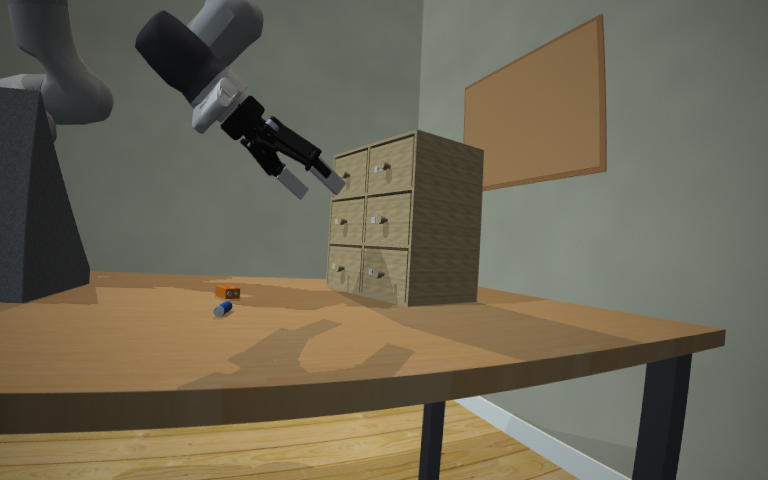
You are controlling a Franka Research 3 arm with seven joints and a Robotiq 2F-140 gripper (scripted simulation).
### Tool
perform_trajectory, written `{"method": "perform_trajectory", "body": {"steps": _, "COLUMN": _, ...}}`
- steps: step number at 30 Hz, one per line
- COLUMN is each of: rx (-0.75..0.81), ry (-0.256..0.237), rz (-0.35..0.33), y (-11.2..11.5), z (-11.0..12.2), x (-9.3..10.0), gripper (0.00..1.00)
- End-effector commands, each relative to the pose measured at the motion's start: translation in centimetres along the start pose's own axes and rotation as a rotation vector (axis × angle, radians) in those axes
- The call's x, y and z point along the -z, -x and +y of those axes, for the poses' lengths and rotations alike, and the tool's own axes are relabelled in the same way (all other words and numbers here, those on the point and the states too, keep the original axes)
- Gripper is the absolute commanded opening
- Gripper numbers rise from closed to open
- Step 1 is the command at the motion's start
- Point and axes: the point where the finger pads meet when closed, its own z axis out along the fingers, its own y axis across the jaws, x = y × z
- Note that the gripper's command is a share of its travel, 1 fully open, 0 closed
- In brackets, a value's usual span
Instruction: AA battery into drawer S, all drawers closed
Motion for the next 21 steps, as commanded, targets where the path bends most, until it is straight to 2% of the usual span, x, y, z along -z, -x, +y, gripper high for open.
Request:
{"method": "perform_trajectory", "body": {"steps": 1, "rx": 0.016, "ry": -0.006, "rz": -0.004, "y": 0.14, "z": -0.21, "x": 0.08, "gripper": 1.0}}
{"method": "perform_trajectory", "body": {"steps": 21, "rx": 0.016, "ry": -0.007, "rz": -0.018, "y": 0.1, "z": -0.21, "x": -0.11, "gripper": 1.0}}
